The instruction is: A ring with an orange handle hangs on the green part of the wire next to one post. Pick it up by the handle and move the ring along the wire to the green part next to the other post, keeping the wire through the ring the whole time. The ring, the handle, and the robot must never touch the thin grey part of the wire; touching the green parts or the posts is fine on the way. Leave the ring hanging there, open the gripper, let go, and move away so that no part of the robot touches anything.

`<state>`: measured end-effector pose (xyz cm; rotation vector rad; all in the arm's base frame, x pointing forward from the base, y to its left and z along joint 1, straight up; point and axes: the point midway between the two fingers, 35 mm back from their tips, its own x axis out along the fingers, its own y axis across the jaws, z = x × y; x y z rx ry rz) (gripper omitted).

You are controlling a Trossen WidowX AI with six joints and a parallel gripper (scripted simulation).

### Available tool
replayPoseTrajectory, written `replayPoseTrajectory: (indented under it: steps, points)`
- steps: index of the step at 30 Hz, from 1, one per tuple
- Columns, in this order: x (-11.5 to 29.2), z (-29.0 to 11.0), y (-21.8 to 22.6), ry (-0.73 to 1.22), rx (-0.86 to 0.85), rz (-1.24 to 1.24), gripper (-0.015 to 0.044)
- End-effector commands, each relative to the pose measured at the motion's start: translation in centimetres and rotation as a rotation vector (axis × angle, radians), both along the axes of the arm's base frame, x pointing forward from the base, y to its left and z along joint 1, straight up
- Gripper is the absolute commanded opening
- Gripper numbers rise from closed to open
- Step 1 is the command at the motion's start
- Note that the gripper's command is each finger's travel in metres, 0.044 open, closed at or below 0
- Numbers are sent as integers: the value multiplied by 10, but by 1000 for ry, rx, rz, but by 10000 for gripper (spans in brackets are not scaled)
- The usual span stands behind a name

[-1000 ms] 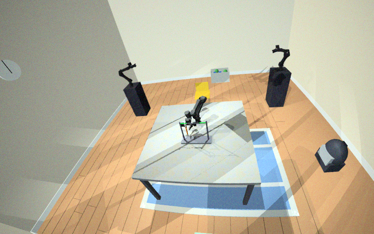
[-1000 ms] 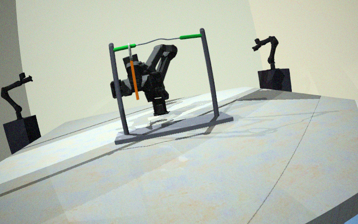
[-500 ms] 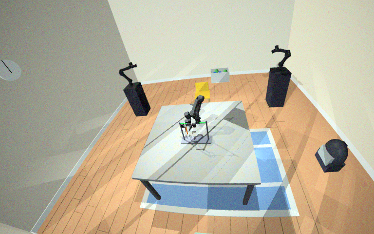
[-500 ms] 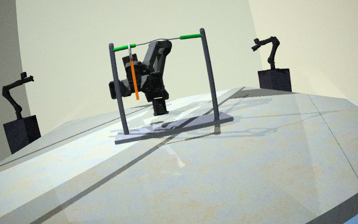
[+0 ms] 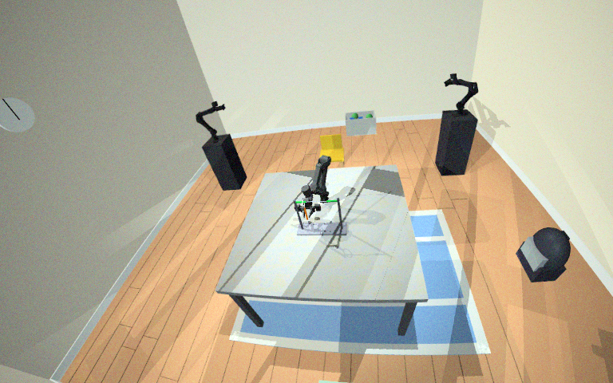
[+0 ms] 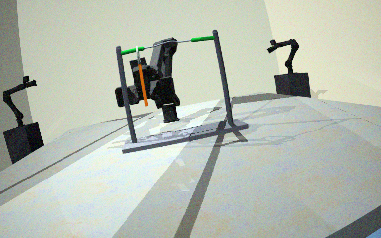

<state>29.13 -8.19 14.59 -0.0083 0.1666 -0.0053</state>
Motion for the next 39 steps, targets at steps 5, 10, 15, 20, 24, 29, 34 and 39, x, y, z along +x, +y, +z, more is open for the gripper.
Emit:
replayPoseTrajectory:
  steps: [5, 10, 15, 20, 24, 29, 34, 39]
  points:
    - [13, 0, -1, -9, -1, -5, 160]
    - [21, -2, 0, -10, -1, -5, 160]
    - [28, -5, 2, -12, 0, -5, 160]
    - [30, -6, 2, -12, 0, -5, 160]
    - [30, -6, 2, -12, 0, -5, 160]
    - [30, -6, 2, -12, 0, -5, 160]
    - [30, -6, 2, -12, 0, -5, 160]
    - [30, -6, 2, -12, 0, -5, 160]
